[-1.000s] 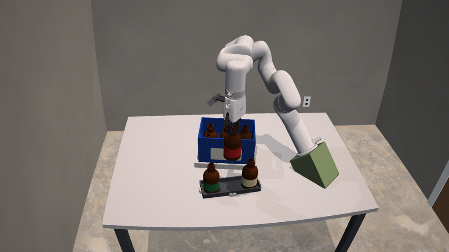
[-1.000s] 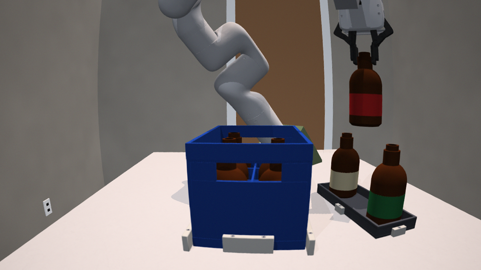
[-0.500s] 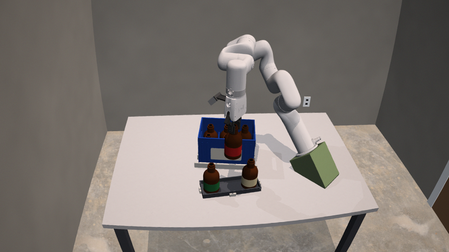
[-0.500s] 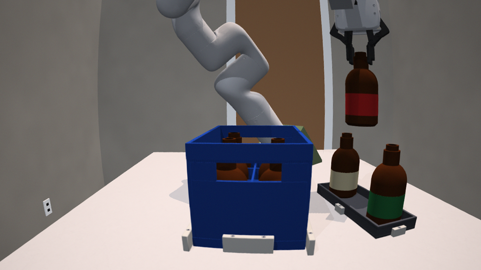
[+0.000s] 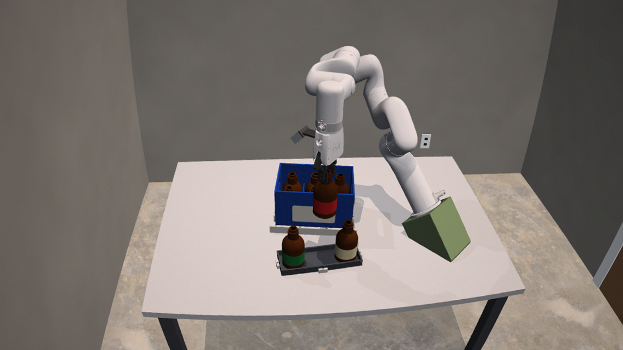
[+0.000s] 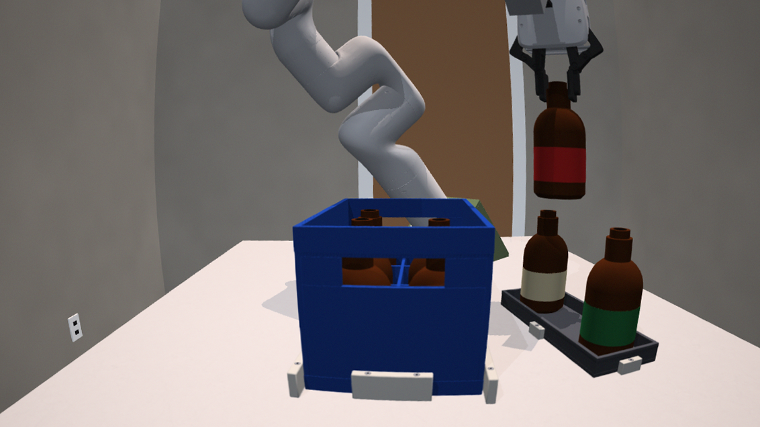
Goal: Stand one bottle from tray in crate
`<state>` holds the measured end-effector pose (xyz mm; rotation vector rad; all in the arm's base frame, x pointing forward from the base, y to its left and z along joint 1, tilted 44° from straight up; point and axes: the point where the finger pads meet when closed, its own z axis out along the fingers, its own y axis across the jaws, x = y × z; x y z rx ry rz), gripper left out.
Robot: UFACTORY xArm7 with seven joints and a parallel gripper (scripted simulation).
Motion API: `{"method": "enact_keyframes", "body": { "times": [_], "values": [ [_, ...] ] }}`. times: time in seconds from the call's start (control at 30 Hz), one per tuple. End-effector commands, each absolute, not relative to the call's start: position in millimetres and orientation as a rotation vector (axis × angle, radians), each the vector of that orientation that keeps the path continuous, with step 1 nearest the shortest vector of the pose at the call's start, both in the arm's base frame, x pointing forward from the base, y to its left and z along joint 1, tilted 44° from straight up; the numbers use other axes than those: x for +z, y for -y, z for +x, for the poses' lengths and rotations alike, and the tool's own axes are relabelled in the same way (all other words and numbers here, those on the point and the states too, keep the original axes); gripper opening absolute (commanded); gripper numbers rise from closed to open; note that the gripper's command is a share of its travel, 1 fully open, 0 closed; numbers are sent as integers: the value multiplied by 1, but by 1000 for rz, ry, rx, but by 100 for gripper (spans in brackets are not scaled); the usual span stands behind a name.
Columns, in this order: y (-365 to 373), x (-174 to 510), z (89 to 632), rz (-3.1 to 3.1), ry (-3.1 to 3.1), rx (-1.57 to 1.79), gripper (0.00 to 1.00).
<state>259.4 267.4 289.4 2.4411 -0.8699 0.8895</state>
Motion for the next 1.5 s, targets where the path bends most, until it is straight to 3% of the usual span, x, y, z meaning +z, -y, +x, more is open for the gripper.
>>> {"method": "enact_keyframes", "body": {
  "times": [0.0, 1.47],
  "values": [
    [-266, 291, 257, 2445, 868, 892, 0],
    [-191, 319, 210, 2445, 868, 892, 0]
  ]
}}
